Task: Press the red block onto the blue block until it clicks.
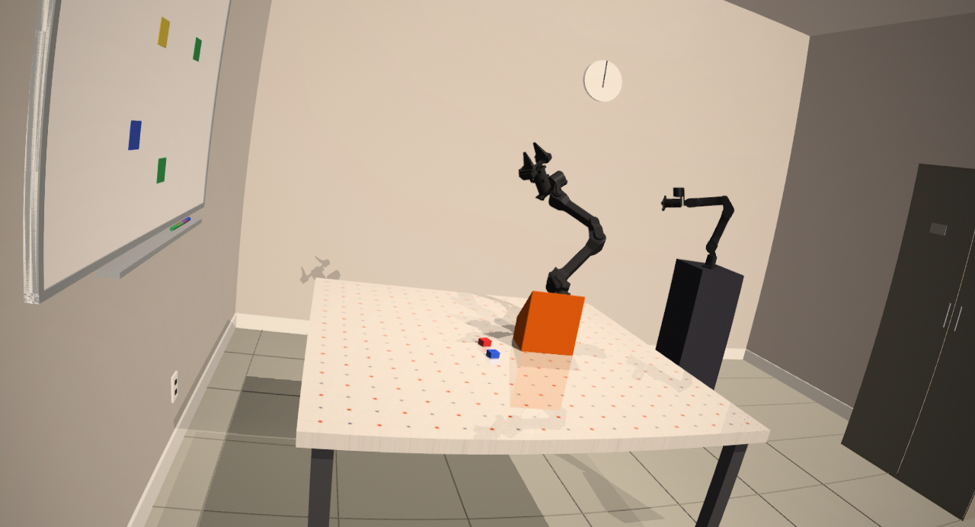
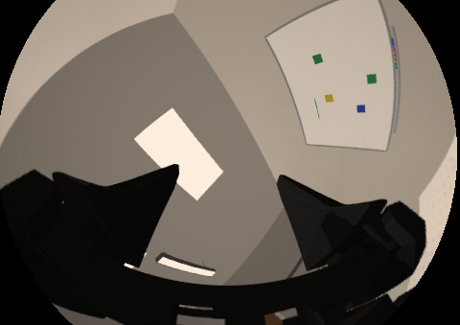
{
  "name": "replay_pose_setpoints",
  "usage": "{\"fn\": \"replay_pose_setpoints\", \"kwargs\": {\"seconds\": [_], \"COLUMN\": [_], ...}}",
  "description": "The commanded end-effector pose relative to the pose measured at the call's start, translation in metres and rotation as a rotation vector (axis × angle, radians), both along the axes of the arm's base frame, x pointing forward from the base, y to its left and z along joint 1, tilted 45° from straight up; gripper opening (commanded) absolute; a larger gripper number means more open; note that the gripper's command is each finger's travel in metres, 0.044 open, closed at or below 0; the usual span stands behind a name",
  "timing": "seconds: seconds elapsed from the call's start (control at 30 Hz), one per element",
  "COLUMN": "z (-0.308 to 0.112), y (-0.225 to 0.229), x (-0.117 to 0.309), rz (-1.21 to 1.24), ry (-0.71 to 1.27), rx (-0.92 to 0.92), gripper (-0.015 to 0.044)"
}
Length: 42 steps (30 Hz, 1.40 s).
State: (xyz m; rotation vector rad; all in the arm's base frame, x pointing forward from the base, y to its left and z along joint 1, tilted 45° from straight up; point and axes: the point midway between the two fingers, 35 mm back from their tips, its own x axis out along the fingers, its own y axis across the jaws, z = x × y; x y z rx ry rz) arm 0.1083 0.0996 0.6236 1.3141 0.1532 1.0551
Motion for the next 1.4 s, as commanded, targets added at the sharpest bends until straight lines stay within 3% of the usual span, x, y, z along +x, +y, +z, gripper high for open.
{"fn": "replay_pose_setpoints", "kwargs": {"seconds": [0.0, 0.3, 0.67, 1.0, 1.37], "z": [-0.007, -0.055, -0.2, -0.294, -0.479], "y": [-0.008, -0.024, -0.034, -0.032, -0.04], "x": [0.03, 0.135, 0.265, 0.294, 0.297], "rz": [-0.046, -0.193, -0.448, -0.508, -0.587], "ry": [0.031, 0.194, 0.531, 0.729, 1.017], "rx": [0.023, 0.025, -0.205, -0.414, -1.042], "gripper": [0.044, 0.044, 0.044, 0.044, 0.044]}}
